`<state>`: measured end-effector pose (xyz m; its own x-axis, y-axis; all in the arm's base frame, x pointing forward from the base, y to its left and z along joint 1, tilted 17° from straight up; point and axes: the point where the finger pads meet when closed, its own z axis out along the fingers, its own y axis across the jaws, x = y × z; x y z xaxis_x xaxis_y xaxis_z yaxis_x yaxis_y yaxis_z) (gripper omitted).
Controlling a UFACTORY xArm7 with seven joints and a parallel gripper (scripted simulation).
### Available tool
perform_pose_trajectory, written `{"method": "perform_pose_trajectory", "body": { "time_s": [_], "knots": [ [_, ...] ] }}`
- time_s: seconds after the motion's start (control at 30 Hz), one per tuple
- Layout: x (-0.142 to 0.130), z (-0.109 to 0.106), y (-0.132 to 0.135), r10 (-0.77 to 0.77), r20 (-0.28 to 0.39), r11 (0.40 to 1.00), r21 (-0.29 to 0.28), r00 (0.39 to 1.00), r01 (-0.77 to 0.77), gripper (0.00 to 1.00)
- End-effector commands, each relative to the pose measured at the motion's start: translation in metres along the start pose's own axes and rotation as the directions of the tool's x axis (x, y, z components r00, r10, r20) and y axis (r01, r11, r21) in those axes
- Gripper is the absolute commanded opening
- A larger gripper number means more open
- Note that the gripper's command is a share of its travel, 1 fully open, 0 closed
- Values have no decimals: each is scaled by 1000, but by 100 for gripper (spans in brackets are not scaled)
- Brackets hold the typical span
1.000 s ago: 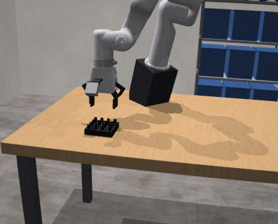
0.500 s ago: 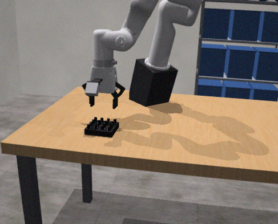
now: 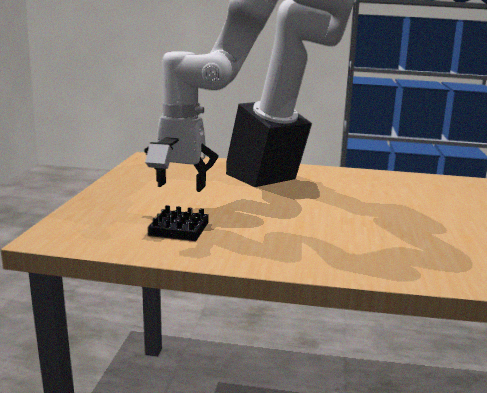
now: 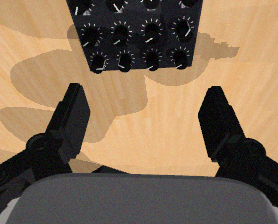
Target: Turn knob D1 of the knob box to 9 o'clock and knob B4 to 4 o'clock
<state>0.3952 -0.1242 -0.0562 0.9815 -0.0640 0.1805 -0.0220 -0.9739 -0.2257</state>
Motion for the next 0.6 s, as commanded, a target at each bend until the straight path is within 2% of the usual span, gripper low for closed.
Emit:
{"method": "perform_pose_trajectory", "body": {
  "time_s": [0.0,0.2,0.27,0.37,0.57],
  "knots": [
    [2,-1,2,79,-2,997,-1,997,-80,100],
    [6,-1,4,299,-1,954,1,954,-299,100],
    [6,-1,4,299,-1,954,1,954,-299,100],
    [8,-1,6,433,-1,902,2,902,-433,100],
    [11,-1,8,607,0,795,3,795,-607,100]
  ]
}}
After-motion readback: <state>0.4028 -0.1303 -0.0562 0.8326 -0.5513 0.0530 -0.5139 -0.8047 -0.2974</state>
